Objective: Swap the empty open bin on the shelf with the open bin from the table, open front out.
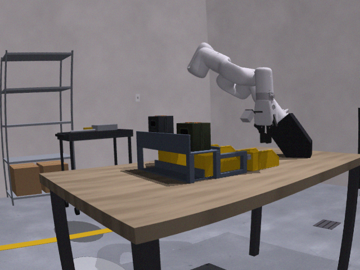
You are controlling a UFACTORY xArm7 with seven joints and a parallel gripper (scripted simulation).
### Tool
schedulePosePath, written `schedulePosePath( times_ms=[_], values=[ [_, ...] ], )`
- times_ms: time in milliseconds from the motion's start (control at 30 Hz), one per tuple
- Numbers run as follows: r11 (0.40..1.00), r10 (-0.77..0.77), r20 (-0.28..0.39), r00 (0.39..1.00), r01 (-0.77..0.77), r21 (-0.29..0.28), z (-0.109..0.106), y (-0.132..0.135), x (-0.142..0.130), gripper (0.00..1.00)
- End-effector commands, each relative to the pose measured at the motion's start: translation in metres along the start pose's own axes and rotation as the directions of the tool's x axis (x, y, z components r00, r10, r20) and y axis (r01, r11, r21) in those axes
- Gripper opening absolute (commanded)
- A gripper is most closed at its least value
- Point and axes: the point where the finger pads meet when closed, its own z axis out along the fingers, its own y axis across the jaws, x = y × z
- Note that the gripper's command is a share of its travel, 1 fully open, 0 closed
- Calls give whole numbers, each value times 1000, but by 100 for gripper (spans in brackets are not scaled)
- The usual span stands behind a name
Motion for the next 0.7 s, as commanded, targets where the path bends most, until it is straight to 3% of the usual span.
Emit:
schedulePosePath(
  times_ms=[0, 667],
  values=[
    [1000, 0, -2, 1000, 0, 3, -8, -1, 1, 26],
    [1000, 0, -2, 1000, 0, 3, -32, -1, 1, 26]
  ],
)
